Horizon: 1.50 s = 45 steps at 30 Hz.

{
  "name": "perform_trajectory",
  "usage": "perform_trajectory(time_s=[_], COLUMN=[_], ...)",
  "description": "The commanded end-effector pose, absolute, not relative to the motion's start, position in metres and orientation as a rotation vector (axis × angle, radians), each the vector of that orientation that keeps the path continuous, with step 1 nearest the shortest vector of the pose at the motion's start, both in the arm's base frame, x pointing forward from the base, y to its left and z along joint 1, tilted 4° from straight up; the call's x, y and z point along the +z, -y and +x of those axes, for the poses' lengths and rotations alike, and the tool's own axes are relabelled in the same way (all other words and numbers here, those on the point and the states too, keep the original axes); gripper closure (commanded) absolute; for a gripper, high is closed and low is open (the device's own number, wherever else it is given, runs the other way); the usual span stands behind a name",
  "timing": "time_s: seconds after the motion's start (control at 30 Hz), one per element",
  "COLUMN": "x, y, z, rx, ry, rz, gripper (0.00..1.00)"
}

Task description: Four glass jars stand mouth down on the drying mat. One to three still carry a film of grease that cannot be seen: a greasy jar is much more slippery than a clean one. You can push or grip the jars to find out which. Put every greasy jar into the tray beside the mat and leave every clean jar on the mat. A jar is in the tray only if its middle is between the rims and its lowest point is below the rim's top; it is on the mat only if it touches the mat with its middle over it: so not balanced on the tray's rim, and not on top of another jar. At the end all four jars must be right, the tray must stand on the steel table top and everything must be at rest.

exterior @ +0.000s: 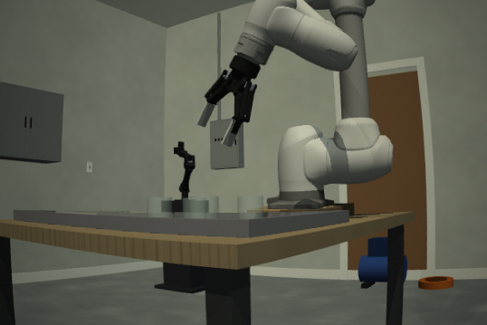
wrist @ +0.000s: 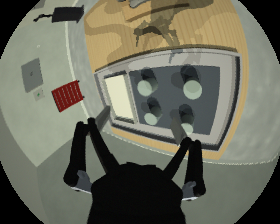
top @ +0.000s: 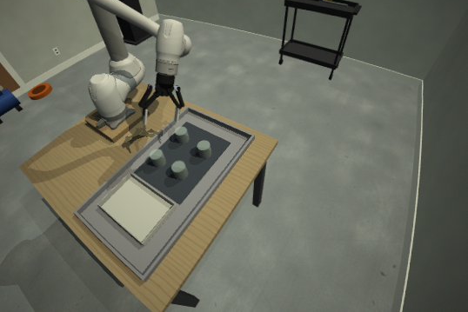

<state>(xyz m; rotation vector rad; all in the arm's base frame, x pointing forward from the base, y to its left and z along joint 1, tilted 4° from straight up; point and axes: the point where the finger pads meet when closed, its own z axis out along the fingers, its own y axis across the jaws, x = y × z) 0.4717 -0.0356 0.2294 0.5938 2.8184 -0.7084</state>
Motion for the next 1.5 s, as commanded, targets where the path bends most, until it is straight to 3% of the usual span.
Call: perform_trajectory(time_s=[0.0, 0.47, 0.5, 0.8, 0.83, 1.33, 1.37, 1.47], x=[0.230, 0.231, 0.232, 0.232, 0.233, 0.233, 0.233, 0.233], y=[0.035, 0.035, 0.035, 0.035, 0.035, 0.035, 0.035, 0.035], z=[0.484, 0.500, 0.514, 0.514, 0.528, 0.536, 0.536, 0.536], rx=[-0.574, -0.401, -0.237, -0.237, -0.058, 0.046, 0.046, 0.046], ry=[-2.885, -2.958, -3.011, -3.011, -3.059, -3.080, -3.080, -3.080], rz=[0.499, 0.382, 0.271, 0.271, 0.150, 0.082, 0.082, 0.082], gripper=[0.00, 0.00, 0.00, 0.00, 0.00, 0.00, 1.00, 1.00])
